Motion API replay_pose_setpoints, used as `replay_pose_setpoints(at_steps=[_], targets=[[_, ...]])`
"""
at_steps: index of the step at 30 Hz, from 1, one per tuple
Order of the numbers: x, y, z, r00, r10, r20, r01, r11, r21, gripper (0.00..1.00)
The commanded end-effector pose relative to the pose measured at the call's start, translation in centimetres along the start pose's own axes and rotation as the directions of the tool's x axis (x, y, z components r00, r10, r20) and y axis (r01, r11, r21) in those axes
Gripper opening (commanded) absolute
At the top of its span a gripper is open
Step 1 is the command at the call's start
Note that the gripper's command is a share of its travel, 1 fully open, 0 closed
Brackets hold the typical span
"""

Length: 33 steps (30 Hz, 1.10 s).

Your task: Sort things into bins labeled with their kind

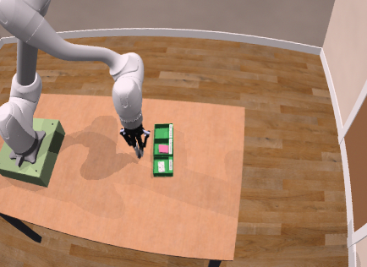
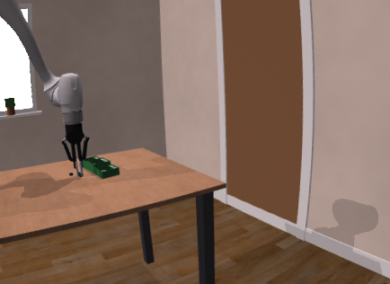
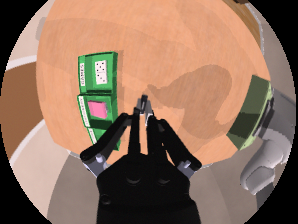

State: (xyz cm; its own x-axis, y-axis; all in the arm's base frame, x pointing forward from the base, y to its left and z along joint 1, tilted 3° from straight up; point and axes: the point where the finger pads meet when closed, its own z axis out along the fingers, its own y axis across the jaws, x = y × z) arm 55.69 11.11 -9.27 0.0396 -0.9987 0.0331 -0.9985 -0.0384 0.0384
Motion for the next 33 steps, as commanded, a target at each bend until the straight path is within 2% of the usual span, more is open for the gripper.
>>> replay_pose_setpoints(at_steps=[1, 19, 29, 33], targets=[[0.0, 0.0, 0.0, 1.000, 0.000, 0.000, 0.000, 1.000, 0.000, 0.05], [0.0, 0.0, 0.0, 1.000, 0.000, 0.000, 0.000, 1.000, 0.000, 0.05], [0.0, 0.0, -3.3, 1.000, 0.000, 0.000, 0.000, 1.000, 0.000, 0.05], [0.0, 0.0, -4.0, 1.000, 0.000, 0.000, 0.000, 1.000, 0.000, 0.05]])
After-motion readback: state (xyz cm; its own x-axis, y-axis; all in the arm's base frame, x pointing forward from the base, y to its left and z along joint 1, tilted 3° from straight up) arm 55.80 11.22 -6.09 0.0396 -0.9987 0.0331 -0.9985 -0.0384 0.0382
